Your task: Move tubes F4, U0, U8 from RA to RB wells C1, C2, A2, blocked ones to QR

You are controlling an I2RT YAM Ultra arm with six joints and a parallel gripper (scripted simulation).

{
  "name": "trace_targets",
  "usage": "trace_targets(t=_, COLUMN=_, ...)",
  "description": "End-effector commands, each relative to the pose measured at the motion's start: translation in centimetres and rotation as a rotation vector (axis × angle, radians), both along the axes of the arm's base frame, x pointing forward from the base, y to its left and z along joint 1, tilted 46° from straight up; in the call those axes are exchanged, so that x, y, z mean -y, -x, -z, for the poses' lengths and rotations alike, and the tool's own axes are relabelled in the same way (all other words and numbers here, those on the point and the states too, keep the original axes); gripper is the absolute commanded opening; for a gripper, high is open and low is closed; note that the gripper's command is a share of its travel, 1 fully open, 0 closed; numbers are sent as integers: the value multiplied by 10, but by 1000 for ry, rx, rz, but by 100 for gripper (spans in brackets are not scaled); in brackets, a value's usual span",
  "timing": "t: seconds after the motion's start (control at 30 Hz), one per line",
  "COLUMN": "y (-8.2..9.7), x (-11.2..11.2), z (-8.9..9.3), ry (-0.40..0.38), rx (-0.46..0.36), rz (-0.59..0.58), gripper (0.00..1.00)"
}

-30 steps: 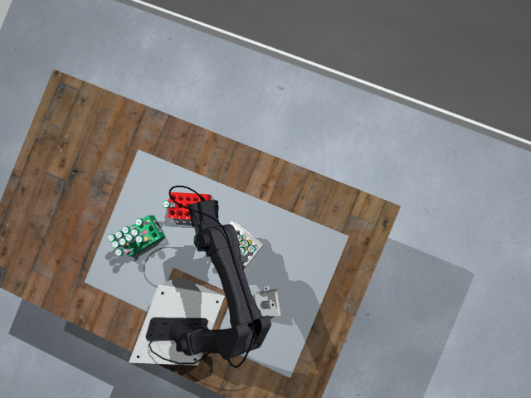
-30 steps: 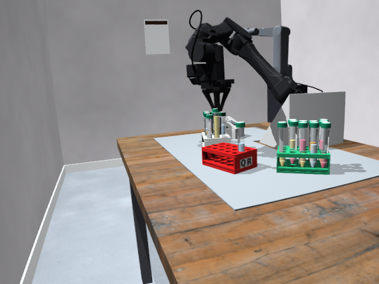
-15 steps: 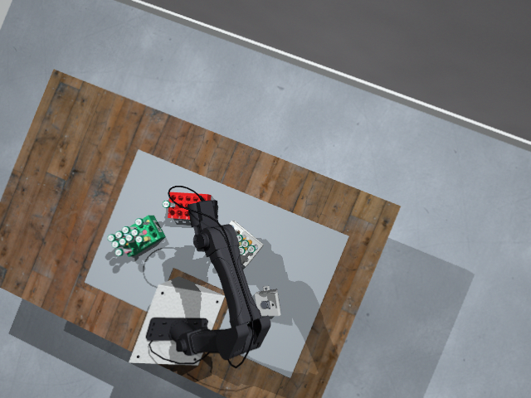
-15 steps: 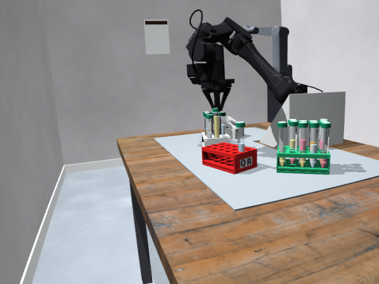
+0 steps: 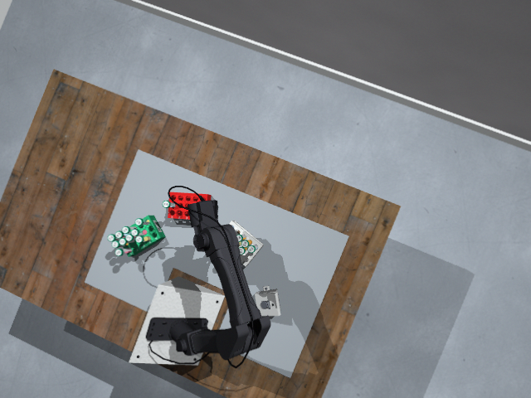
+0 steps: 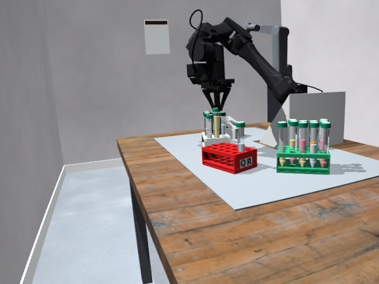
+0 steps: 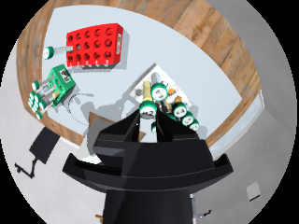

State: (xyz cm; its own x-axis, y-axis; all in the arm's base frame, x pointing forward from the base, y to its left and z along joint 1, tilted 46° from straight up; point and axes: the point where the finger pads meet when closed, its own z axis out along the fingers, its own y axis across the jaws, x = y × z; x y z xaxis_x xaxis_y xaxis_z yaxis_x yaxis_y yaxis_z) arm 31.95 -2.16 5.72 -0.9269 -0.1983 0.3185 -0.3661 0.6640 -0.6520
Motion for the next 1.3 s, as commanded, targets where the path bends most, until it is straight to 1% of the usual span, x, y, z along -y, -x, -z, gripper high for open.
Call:
trace_targets(t=0.0, y=6, x=-12, z=-5, ry=-12, rx=-1, rz=-25, gripper=0)
trace_targets(t=0.37, y=8, x=-11, z=-4, ry=-10, rx=-10, rz=-27, gripper=0)
trace_targets(t=0.47, y=4, x=-11, z=-1, ry=-19, rx=9, rz=-33, gripper=0)
trace_targets(t=0.63, y=2, x=-10, z=0, ry=-19, rx=10, rz=-35, gripper=0)
trace_targets(t=0.93, y=2, x=-7, z=3, ry=-19, rx=10, rz=-35, gripper=0)
trace_targets(t=1.13, y=3, x=0, z=5, ry=-18, rx=7, rz=-21, gripper=0)
trace_targets(t=1.27, y=2, x=-2, z=6, ry=-18, rx=7, rz=-32, gripper=0)
